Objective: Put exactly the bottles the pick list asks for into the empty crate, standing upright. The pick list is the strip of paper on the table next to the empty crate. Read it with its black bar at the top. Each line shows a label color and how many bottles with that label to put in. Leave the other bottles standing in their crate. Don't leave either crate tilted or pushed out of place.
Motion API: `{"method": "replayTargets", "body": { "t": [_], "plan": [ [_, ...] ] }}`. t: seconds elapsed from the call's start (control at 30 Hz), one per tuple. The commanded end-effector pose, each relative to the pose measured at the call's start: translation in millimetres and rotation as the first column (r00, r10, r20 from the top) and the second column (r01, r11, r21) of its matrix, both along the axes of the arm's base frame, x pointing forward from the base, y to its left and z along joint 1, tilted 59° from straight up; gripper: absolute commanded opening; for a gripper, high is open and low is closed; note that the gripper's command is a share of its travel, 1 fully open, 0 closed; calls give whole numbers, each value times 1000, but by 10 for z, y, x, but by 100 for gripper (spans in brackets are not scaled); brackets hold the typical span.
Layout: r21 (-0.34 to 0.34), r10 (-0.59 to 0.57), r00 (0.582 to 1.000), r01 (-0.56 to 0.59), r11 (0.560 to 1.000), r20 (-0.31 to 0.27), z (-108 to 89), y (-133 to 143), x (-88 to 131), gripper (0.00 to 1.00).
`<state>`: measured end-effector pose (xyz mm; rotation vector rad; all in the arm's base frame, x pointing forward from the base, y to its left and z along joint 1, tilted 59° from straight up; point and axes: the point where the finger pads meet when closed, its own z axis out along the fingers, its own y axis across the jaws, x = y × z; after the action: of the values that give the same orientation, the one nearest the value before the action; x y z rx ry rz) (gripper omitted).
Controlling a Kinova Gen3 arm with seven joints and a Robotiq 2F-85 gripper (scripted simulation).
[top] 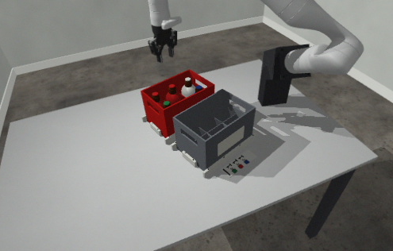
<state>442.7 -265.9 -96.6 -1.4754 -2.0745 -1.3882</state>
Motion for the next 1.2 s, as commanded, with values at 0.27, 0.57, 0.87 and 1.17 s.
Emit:
{"method": "replayTargets", "body": {
  "t": [0.27,0.57,0.87,1.17],
  "plan": [
    [-123,168,956,-141,982,241,176,360,225,67],
    [-228,303,868,-227,947,393,303,639,393,67],
    [-253,333,843,-243,936,423,468,999,608,67],
    [-253,333,843,-243,936,423,492,1052,640,67]
  ]
}}
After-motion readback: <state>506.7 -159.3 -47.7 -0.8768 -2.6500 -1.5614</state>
